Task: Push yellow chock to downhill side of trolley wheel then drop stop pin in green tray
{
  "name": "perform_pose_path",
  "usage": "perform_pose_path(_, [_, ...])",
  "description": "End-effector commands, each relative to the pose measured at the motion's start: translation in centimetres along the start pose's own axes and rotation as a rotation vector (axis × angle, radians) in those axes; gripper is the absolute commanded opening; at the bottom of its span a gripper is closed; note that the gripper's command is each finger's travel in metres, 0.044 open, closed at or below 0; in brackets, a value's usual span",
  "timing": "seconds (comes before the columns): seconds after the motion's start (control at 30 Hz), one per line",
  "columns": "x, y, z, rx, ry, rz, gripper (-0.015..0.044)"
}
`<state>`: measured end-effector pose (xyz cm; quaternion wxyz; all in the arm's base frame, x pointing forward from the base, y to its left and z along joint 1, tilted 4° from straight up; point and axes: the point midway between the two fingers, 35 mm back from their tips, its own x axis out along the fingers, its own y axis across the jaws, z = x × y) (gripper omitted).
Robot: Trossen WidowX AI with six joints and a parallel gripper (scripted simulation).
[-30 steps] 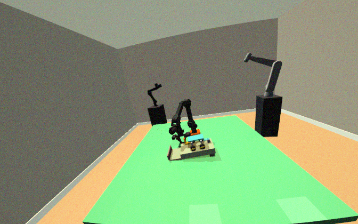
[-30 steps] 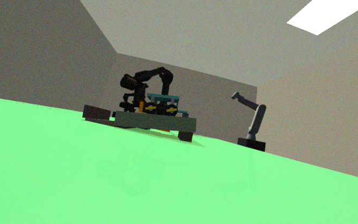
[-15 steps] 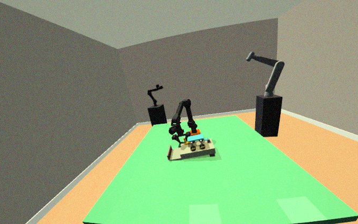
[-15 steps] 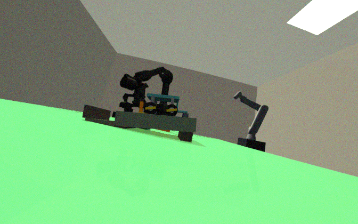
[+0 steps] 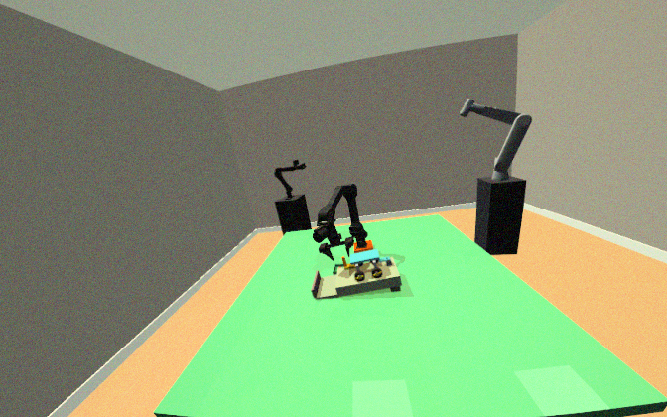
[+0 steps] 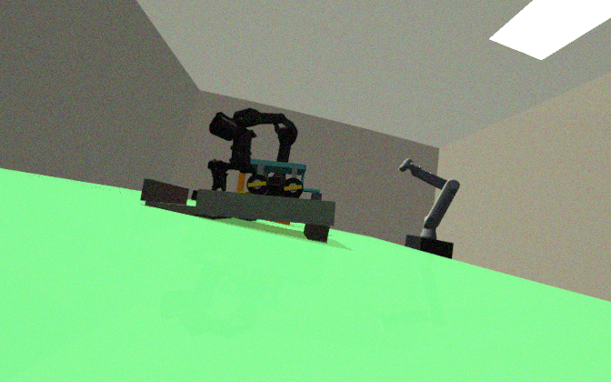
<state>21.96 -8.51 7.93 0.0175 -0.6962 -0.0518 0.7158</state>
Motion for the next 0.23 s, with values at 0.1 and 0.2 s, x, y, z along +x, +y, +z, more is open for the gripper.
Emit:
perform_pose_path(0.1, [-2.4, -0.4, 0.0, 0.003, 0.008, 0.003, 0.0440])
perform_pose_path(0.2, [-3.3, -0.5, -0.1, 0.003, 0.008, 0.003, 0.0440])
